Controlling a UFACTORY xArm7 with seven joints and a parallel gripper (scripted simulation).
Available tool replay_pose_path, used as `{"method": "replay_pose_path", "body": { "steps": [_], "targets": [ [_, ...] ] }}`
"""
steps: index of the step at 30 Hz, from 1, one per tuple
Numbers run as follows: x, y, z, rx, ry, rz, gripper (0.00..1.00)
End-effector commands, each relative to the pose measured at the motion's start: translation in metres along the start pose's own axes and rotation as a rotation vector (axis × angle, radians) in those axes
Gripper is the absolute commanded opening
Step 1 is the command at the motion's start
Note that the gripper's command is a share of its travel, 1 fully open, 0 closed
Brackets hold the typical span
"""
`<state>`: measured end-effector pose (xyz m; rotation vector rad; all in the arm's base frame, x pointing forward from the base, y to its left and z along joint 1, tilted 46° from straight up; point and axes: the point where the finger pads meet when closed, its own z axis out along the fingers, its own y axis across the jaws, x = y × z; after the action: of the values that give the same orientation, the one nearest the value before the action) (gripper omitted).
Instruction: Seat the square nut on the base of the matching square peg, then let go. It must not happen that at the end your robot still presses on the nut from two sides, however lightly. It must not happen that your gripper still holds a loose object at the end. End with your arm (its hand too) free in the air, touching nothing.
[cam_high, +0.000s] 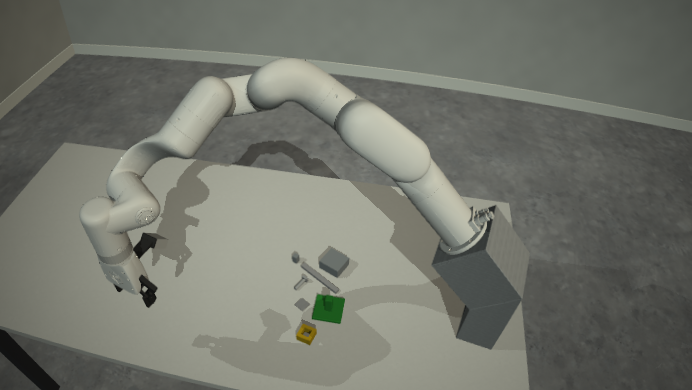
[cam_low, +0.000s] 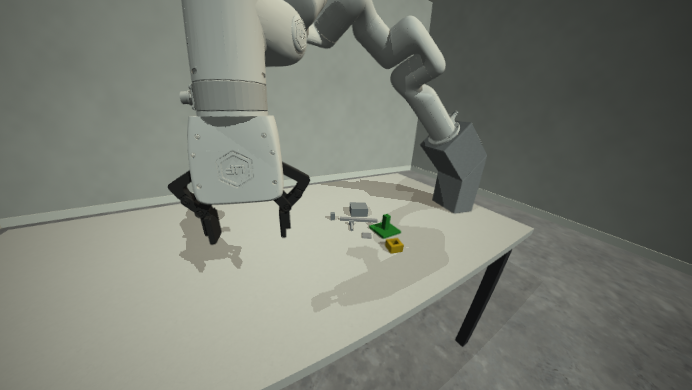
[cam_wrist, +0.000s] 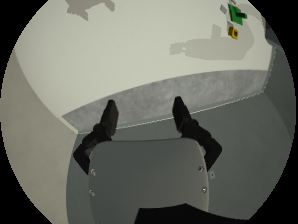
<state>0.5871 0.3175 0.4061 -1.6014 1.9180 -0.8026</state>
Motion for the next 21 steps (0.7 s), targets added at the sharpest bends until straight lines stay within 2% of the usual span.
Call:
{"method": "replay_pose_path", "body": {
  "steps": [1,2,3,21],
  "targets": [
    [-0.0015,-0.0011,-0.0027,0.003,-0.005,0.0,1.0],
    [-0.0015,-0.0011,-0.0027,0.003,-0.005,0.0,1.0],
    [-0.0015,-0.0011,-0.0027,0.003,-0.005,0.0,0.6],
    [0.0025,0.0029,0.0031,0.014,0.009,0.042,0.6]
  ]
}}
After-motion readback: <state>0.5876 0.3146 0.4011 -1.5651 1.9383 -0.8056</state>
